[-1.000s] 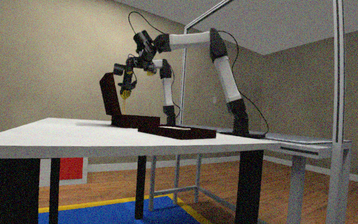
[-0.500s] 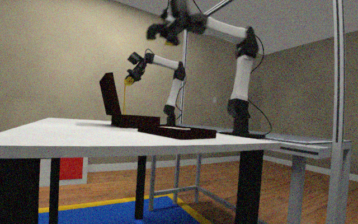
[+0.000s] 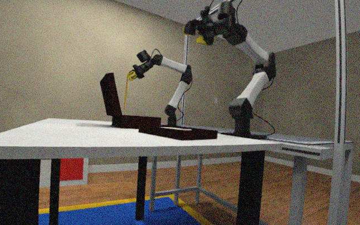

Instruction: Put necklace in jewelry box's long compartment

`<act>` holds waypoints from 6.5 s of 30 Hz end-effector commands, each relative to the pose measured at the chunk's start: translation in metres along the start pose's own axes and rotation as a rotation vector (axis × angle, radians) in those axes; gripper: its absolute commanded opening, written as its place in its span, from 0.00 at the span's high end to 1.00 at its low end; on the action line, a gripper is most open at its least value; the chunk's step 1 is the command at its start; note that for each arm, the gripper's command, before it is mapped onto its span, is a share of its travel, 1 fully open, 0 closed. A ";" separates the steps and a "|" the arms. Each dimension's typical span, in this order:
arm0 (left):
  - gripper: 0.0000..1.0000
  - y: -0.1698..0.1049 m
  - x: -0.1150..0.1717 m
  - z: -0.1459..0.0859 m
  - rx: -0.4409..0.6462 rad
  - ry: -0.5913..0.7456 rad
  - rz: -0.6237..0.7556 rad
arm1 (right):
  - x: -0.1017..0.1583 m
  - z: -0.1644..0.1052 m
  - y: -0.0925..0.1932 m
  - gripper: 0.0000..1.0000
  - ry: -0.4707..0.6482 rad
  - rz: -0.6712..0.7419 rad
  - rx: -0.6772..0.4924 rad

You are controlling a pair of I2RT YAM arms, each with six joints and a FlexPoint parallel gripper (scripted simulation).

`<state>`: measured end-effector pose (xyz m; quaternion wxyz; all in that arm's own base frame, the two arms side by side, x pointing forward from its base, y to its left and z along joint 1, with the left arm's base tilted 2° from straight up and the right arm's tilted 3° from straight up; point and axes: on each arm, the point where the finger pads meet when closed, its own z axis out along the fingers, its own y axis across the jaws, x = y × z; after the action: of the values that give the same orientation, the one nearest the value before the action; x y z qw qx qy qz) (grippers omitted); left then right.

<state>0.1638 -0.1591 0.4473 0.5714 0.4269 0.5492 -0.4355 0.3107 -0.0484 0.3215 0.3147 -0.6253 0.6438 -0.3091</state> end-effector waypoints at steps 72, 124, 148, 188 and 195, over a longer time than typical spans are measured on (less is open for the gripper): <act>0.00 0.005 -0.010 -0.016 -0.414 -0.073 -0.087 | -0.255 0.028 -0.045 1.00 0.036 0.024 0.037; 0.00 0.005 0.020 -0.037 -0.604 0.123 -0.082 | -0.369 0.051 -0.055 1.00 0.018 -0.002 0.030; 0.00 0.004 0.020 -0.037 -0.603 0.122 -0.082 | -0.372 0.044 -0.071 1.00 -0.046 0.058 0.093; 0.00 0.004 0.020 -0.036 -0.601 0.122 -0.081 | -0.367 0.098 -0.015 1.00 -0.005 0.007 0.040; 0.00 0.004 0.020 -0.036 -0.601 0.122 -0.081 | -0.360 0.090 -0.021 1.00 -0.010 0.016 0.048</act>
<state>0.1647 -0.1252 0.4126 0.6061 0.2377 0.7163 -0.2509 0.4074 0.3185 0.2666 0.3147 -0.6218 0.6407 -0.3222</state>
